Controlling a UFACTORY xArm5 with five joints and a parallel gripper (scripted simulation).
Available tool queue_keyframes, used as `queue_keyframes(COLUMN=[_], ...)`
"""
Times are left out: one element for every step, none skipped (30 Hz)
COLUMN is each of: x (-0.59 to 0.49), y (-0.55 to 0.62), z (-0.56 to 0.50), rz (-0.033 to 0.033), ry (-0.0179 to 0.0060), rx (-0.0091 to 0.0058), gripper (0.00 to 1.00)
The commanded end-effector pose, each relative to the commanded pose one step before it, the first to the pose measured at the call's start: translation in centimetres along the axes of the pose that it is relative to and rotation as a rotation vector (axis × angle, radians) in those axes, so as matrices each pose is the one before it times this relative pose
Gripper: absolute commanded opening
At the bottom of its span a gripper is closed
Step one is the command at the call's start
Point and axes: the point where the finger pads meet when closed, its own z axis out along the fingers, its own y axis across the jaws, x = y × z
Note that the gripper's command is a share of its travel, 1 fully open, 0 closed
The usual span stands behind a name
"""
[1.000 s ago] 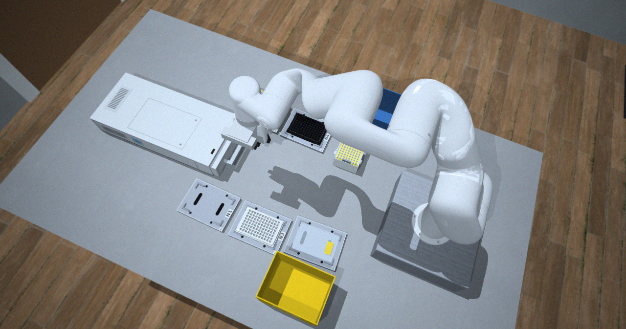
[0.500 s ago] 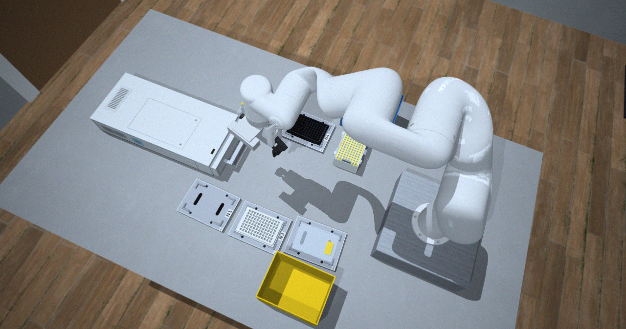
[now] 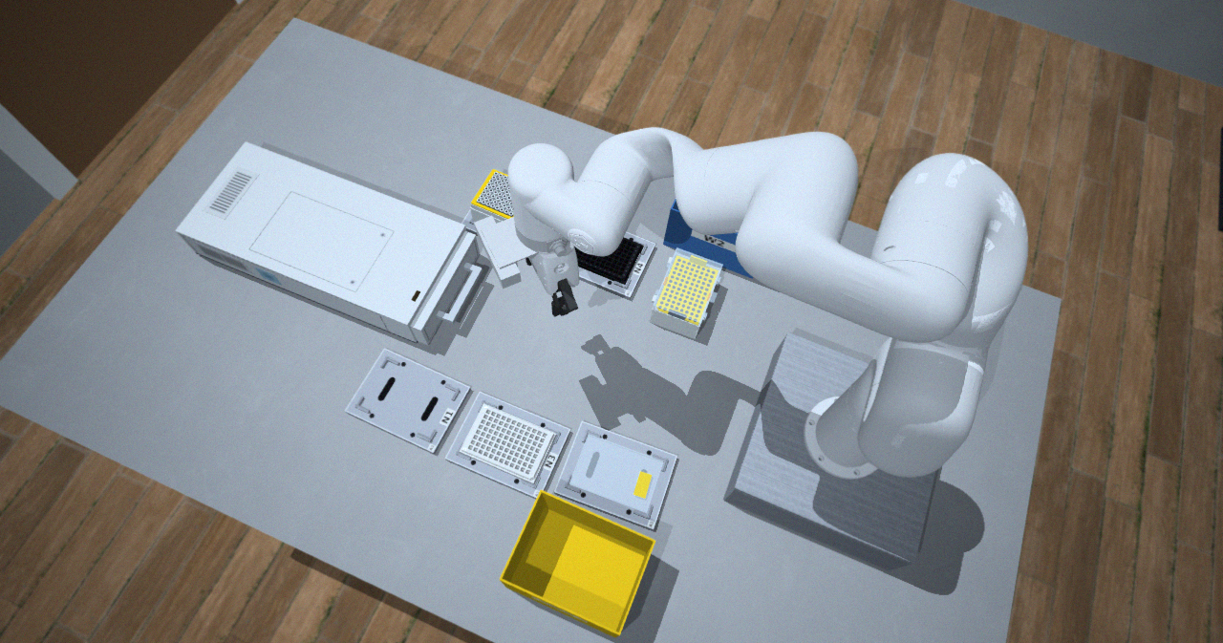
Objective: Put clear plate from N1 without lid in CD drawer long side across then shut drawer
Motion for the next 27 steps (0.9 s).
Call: queue_keyframes(x=[-1.020, -0.303, -0.312, -0.321, -0.330, -0.338, -0.345, -0.353, -0.360, -0.366, 0.000, 0.000, -0.373, -0.181, 0.000, 0.000, 0.000, 0.000, 0.000, 0.000, 0.000, 0.000, 0.000, 0.000, 0.000, 0.000, 0.000], y=[-1.265, -0.281, -0.271, -0.260, -0.249, -0.238, -0.227, -0.215, -0.203, -0.191, 0.000, 0.000, -0.179, -0.079, 0.000, 0.000, 0.000, 0.000, 0.000, 0.000, 0.000, 0.000, 0.000, 0.000, 0.000, 0.000, 0.000], z=[-1.483, -0.282, -0.282, -0.282, -0.282, -0.282, -0.282, -0.282, -0.282, -0.282, 0.000, 0.000, -0.282, -0.135, 0.000, 0.000, 0.000, 0.000, 0.000, 0.000, 0.000, 0.000, 0.000, 0.000, 0.000, 0.000, 0.000], rz=[0.14243, 0.03333, 0.03333, 0.03333, 0.03333, 0.03333, 0.03333, 0.03333, 0.03333, 0.03333, 0.00000, 0.00000, 0.03333, 0.03333, 0.03333, 0.03333, 0.03333, 0.03333, 0.03333, 0.03333, 0.03333, 0.03333, 0.03333, 0.03333, 0.01860, 0.00000, 0.00000], ry=[0.00962, -0.00001, -0.00001, -0.00001, -0.00001, -0.00001, -0.00001, -0.00001, -0.00001, -0.00001, 0.00000, 0.00000, -0.00001, -0.00001, 0.00000, 0.00000, 0.00000, 0.00000, 0.00000, 0.00000, 0.00000, 0.00000, 0.00000, 0.00000, 0.00000, 0.00000, 0.00000], rx=[-0.00683, 0.00001, 0.00001, 0.00001, 0.00001, 0.00001, 0.00001, 0.00001, 0.00001, 0.00001, 0.00000, 0.00000, 0.00001, 0.00000, 0.00000, 0.00000, 0.00000, 0.00000, 0.00000, 0.00000, 0.00000, 0.00000, 0.00000, 0.00000, 0.00000, 0.00000, 0.00000], gripper=[1.00, 1.00, 1.00, 1.00, 1.00, 1.00, 1.00, 1.00, 1.00, 1.00, 1.00, 1.00, 1.00, 1.00, 1.00, 1.00, 1.00, 1.00, 1.00, 1.00, 1.00, 1.00, 1.00, 1.00, 1.00, 1.00, 1.00])
